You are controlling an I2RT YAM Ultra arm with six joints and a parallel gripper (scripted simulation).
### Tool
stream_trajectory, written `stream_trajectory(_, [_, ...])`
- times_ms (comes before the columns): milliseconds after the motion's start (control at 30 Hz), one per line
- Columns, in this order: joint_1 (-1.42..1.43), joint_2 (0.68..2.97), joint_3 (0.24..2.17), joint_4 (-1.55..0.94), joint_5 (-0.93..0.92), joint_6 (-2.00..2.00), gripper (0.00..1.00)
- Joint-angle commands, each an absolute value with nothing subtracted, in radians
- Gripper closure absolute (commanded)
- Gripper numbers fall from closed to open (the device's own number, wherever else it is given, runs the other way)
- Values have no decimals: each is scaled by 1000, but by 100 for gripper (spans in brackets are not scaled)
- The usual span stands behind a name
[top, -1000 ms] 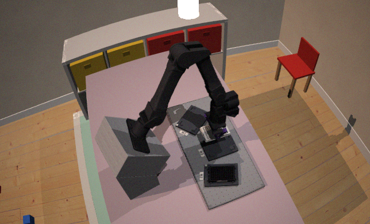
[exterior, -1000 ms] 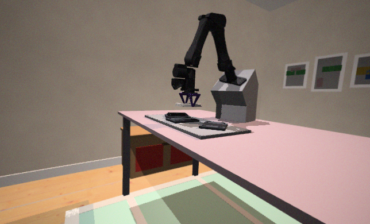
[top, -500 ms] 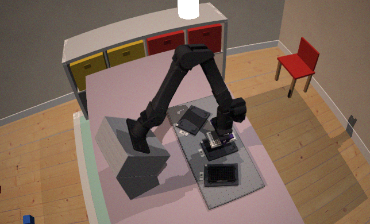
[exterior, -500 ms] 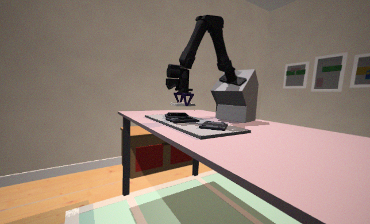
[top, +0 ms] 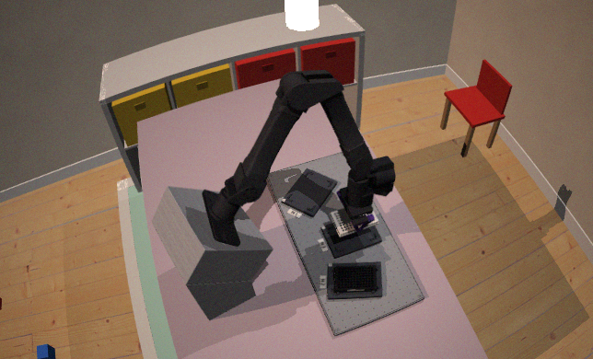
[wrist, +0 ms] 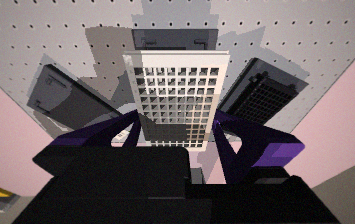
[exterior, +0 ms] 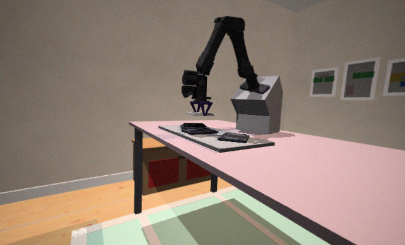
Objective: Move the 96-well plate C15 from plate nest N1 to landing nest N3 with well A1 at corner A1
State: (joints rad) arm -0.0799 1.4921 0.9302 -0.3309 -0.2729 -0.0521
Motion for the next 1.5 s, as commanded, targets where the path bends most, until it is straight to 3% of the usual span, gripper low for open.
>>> stream_trajectory(0, [-75, 1461, 941, -334, -277, -56, 100])
stream_trajectory(1467, [-77, 1458, 907, -322, -272, -50, 100])
